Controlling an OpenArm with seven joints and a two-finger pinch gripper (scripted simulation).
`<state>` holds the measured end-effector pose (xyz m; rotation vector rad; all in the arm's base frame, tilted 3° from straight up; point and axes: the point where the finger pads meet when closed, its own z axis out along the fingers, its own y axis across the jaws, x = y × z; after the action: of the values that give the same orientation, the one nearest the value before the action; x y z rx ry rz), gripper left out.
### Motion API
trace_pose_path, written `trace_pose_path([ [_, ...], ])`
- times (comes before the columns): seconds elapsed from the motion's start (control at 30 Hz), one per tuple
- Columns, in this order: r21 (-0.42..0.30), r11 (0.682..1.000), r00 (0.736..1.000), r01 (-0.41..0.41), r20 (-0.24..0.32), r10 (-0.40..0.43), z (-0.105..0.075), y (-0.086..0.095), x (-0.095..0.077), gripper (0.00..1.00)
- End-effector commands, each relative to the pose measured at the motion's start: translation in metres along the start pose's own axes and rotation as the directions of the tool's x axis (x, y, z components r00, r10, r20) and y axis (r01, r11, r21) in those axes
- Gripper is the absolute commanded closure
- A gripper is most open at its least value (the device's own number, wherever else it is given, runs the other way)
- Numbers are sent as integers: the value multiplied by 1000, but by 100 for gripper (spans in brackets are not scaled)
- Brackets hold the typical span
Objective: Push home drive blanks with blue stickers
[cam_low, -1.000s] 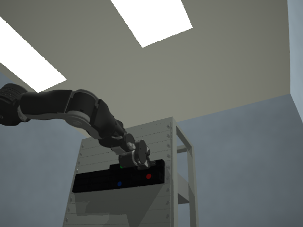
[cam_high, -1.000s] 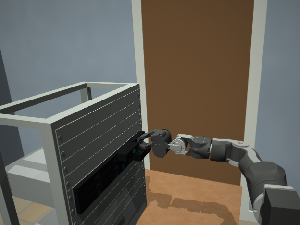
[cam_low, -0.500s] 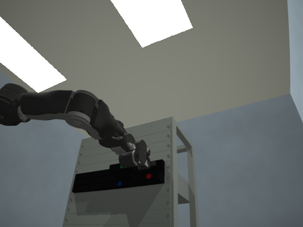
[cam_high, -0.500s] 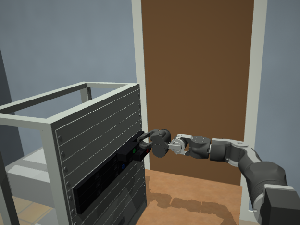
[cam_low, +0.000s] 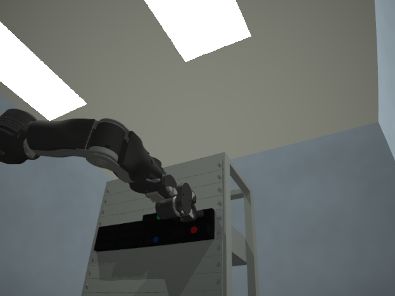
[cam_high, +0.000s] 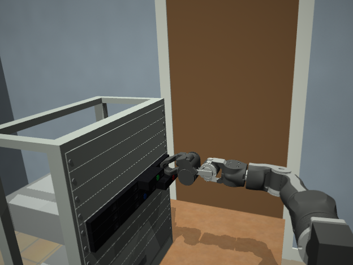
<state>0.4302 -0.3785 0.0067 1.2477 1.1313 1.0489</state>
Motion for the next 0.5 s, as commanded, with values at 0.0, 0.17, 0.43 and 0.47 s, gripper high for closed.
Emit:
trace_pose_path([
  [0.0, -18, 1000, 1000, -4, -12, 3, 2, 7, 5, 100],
  [0.17, -17, 1000, 1000, -4, -11, 4, 4, 7, 5, 100],
  [0.43, -18, 1000, 1000, -3, -13, 3, 5, 7, 6, 100],
  [0.47, -18, 1000, 1000, -3, -13, 3, 5, 7, 6, 100],
])
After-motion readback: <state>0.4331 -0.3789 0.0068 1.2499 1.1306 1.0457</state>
